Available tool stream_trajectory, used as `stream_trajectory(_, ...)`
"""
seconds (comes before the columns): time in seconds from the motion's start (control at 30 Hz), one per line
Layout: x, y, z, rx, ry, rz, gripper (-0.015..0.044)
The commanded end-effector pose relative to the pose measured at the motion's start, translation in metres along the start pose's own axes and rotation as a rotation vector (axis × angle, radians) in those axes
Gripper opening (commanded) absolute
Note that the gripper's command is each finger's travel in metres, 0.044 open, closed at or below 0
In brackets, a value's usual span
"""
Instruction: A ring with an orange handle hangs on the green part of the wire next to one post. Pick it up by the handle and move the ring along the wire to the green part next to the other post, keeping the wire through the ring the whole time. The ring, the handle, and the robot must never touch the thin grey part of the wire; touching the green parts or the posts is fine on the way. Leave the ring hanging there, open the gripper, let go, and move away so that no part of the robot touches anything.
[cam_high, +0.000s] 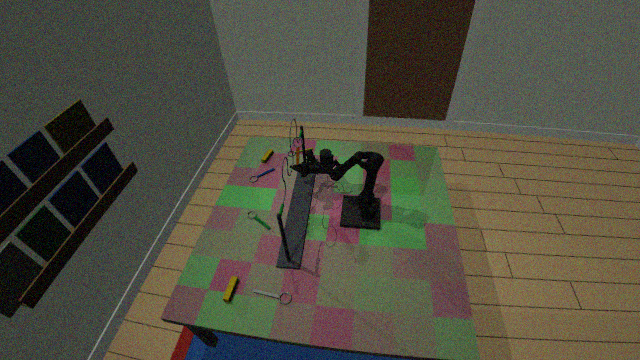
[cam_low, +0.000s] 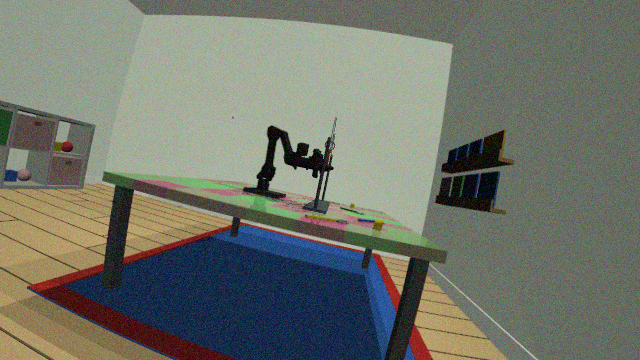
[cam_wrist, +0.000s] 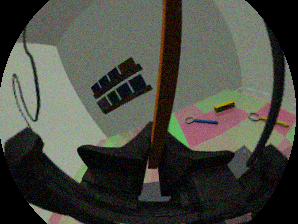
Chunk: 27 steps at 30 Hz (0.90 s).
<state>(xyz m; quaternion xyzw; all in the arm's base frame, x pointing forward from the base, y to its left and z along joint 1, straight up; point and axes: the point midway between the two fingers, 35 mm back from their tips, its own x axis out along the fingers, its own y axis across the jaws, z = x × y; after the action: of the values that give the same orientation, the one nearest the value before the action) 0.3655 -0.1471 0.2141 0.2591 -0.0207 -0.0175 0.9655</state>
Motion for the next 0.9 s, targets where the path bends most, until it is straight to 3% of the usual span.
stream_trajectory(0.0, -0.002, 0.018, 0.000, 0.111, 0.000, -0.003, -0.0150)
stream_trajectory(0.87, -0.034, 0.080, 0.023, 0.508, 0.261, 0.057, -0.0150)
